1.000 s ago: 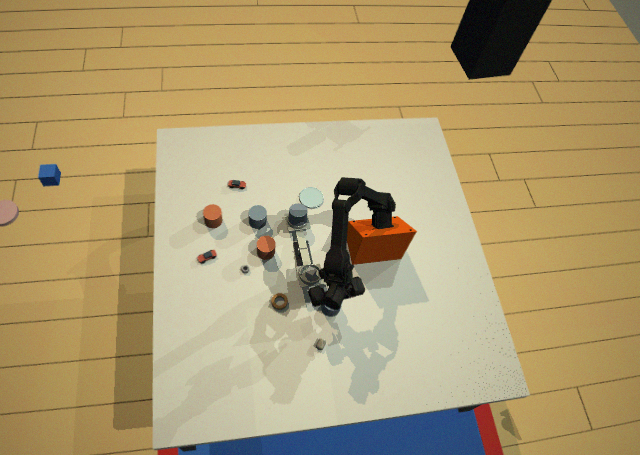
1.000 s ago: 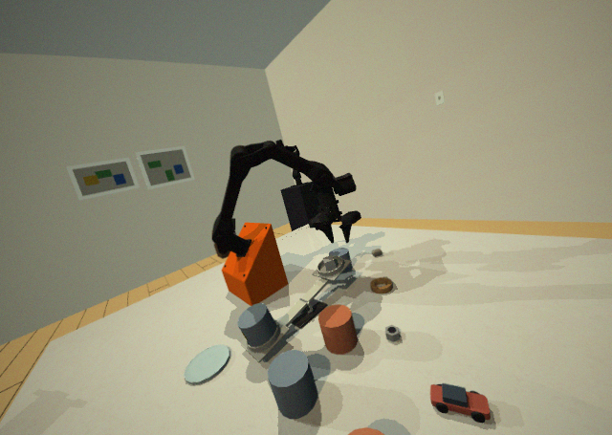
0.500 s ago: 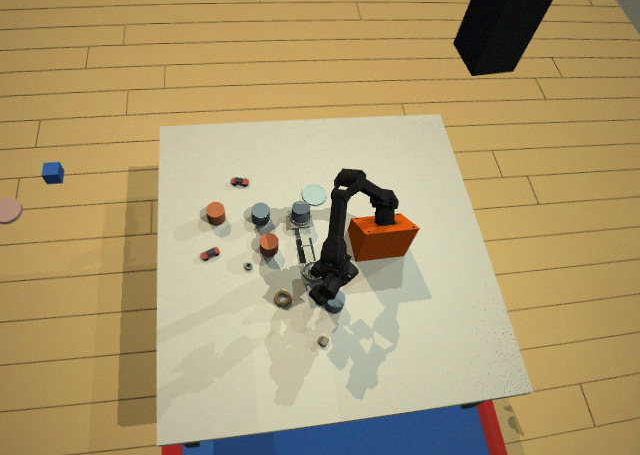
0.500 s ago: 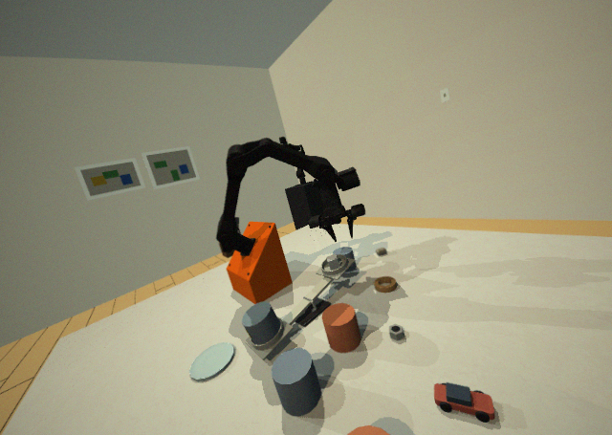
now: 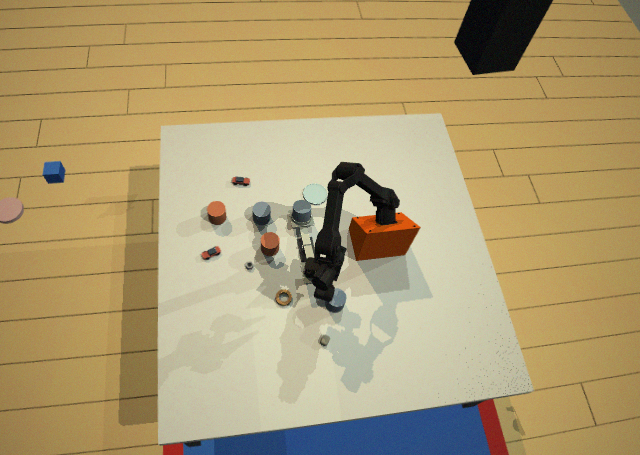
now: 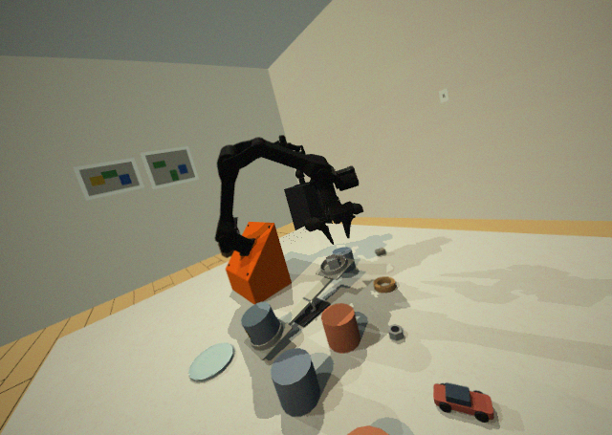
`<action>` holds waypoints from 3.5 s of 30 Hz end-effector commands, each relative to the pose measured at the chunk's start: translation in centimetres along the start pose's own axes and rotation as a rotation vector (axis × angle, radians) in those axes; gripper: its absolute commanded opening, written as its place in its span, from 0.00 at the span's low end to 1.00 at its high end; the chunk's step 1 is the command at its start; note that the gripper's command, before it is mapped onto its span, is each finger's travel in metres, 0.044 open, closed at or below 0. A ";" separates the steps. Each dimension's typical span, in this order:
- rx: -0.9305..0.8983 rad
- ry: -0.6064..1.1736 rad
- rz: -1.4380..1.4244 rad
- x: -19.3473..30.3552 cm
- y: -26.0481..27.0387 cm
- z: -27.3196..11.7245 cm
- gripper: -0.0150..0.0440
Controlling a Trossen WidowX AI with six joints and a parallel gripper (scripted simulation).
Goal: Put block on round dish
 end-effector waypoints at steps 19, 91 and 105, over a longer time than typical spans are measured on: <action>0.025 0.019 -0.755 -3.8 -2.6 -0.9 0.69; 0.033 0.049 -1.322 -6.5 -4.5 1.4 0.25; 0.032 0.050 -1.322 -6.4 -4.4 -5.7 0.25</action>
Point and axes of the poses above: the point midway between the two fingers, 35 mm back from their tips, its own z axis out along the fingers, its own y axis across the jaws, x = y × z, the point moved 8 cm from there along -z, back along the fingers, and after that the axes turned 6 degrees about z, right-handed, at the moved point
